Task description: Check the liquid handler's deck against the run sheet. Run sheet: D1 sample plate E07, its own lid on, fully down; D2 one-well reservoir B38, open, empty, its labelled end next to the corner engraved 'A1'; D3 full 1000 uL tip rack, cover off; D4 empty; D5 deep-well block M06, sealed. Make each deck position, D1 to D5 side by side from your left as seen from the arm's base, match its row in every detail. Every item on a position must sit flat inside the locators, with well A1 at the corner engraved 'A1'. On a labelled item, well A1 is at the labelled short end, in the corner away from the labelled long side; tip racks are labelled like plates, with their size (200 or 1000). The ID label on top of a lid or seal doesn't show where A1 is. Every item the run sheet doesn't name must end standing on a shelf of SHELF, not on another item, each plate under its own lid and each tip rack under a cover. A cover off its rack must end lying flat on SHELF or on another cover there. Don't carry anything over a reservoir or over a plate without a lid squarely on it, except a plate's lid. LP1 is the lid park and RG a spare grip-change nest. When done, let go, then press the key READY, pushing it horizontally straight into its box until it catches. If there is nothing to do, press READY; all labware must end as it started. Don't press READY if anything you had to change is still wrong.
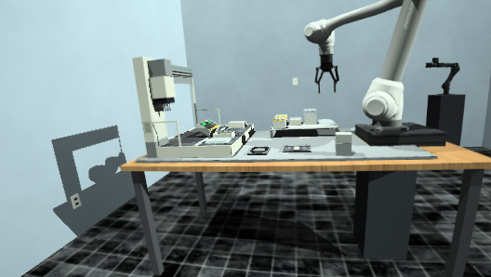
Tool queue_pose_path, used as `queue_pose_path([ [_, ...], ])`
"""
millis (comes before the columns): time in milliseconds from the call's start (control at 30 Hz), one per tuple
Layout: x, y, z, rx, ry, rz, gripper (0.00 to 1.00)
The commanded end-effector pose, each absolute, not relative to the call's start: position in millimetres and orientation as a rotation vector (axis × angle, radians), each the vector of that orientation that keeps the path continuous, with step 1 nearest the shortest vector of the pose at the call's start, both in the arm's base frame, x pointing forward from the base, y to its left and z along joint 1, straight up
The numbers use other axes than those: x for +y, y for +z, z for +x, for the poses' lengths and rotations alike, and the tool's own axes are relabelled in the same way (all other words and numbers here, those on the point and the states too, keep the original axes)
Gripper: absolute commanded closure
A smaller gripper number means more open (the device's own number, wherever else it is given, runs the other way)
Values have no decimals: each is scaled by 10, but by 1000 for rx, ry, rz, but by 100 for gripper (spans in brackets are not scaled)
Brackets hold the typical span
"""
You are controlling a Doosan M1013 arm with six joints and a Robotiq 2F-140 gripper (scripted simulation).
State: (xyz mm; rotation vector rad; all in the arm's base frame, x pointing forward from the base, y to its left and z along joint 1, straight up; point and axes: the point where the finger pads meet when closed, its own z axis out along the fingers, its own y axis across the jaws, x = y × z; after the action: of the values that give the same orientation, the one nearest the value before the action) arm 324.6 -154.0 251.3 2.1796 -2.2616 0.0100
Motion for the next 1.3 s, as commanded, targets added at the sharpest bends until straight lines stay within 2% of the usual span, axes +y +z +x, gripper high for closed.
queue_pose_path([
  [0,-1540,2480,3248,-2262,11,2180,33],
  [1267,-1543,1929,3250,-2262,11,2180,33],
])
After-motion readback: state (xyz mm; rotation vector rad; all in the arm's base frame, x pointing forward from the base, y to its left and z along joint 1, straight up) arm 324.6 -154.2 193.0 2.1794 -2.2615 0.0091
